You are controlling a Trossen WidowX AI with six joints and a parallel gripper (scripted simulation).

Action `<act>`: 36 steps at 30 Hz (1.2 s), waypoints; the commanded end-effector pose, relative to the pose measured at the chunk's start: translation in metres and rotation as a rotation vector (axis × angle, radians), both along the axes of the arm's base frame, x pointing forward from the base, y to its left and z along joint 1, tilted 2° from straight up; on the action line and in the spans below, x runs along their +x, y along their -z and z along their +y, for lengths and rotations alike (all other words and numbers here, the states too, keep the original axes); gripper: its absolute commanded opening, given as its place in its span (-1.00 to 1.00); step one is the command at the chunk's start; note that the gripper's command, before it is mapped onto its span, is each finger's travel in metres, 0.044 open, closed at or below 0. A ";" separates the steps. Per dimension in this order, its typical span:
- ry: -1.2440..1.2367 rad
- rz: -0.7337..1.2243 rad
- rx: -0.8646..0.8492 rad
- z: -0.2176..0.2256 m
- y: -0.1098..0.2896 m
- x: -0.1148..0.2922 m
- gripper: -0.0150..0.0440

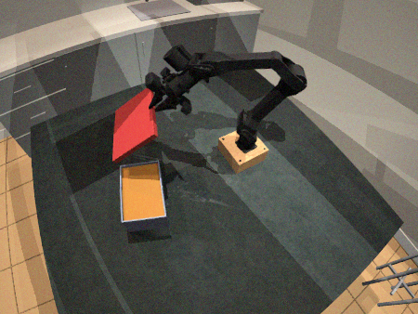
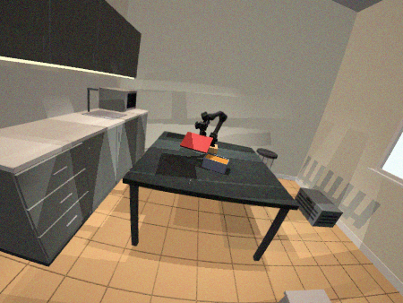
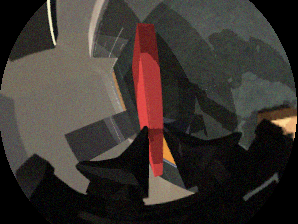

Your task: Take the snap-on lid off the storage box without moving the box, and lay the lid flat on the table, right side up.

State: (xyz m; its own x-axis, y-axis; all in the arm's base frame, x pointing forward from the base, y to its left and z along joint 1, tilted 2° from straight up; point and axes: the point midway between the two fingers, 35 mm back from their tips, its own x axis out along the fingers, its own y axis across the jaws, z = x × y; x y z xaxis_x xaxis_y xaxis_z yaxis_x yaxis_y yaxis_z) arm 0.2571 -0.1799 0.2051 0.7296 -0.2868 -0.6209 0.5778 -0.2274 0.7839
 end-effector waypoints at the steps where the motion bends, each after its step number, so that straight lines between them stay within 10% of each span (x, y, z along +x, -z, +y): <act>1: -0.009 -0.016 -0.015 -0.007 -0.007 -0.001 -0.49; 36: -0.009 -0.012 -0.021 -0.070 -0.008 -0.031 -0.49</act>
